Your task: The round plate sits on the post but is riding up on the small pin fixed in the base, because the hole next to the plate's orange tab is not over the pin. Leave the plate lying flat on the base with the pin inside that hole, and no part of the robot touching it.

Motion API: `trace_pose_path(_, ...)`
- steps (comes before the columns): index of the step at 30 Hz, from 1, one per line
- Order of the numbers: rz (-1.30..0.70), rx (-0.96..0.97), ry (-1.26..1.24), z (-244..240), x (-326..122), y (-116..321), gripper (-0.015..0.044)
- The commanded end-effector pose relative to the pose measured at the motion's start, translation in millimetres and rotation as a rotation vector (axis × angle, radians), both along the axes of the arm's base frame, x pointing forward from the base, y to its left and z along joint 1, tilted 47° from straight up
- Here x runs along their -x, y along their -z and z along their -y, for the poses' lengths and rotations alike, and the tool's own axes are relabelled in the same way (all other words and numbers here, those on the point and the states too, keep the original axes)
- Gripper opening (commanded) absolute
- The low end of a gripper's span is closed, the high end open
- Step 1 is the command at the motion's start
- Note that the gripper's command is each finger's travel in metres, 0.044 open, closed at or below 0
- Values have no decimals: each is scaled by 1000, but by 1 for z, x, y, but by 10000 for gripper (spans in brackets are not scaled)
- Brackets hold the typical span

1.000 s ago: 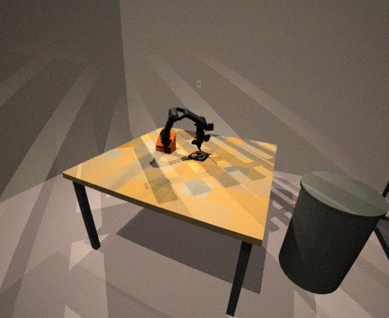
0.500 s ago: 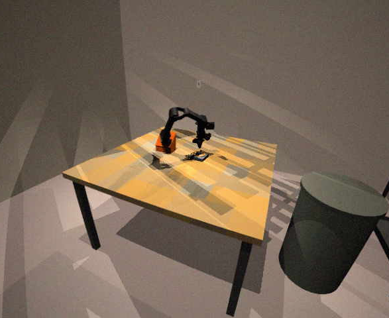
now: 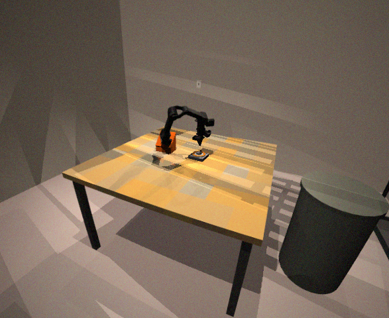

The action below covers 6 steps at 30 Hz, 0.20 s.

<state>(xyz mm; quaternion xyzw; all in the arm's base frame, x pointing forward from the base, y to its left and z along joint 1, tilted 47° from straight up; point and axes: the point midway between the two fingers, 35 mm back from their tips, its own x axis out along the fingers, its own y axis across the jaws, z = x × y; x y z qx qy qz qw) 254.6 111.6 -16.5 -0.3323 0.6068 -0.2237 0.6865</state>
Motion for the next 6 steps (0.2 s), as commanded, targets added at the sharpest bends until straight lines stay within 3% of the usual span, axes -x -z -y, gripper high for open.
trace_pose_path(1, -2, 1, -5, 0, 0, 0, 0)
trace_pose_path(6, -2, 1, -5, 0, 0, 0, 0)
